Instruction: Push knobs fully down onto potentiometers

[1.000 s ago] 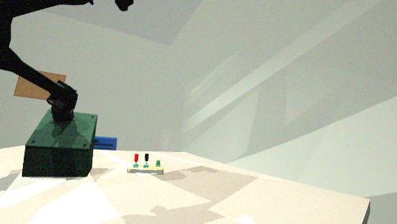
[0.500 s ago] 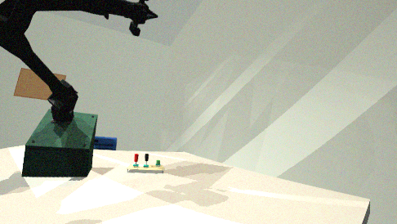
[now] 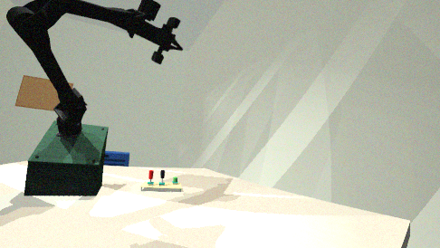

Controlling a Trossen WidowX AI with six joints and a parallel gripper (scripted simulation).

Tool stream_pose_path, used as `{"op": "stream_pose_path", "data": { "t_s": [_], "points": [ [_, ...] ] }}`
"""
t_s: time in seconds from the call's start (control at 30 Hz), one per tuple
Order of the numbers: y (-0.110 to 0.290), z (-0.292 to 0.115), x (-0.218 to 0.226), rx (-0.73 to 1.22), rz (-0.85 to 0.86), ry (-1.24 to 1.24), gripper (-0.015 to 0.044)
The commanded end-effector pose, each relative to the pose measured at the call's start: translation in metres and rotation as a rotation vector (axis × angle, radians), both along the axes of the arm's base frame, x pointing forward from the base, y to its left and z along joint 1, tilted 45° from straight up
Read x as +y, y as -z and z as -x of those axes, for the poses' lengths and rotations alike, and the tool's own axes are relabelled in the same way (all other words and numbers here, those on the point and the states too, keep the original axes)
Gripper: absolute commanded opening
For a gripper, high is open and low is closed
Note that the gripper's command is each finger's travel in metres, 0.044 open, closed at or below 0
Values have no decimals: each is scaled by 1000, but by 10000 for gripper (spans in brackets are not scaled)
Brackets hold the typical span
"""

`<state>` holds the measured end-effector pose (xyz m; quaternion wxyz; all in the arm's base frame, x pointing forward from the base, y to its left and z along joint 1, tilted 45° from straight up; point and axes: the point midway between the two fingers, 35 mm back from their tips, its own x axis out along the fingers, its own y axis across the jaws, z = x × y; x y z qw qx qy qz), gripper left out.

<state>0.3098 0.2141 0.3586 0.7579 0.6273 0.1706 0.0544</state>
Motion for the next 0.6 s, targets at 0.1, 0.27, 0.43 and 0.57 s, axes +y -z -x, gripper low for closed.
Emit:
{"op": "stream_pose_path", "data": {
  "t_s": [0.1, 0.27, 0.43, 0.57],
  "points": [
    [52, -29, -12, 92, 210, 57, 0],
    [86, -43, -24, 160, 360, 87, 0],
    [119, -55, -39, 234, 508, 108, 0],
    [145, -63, -53, 296, 621, 120, 0]
  ]
}}
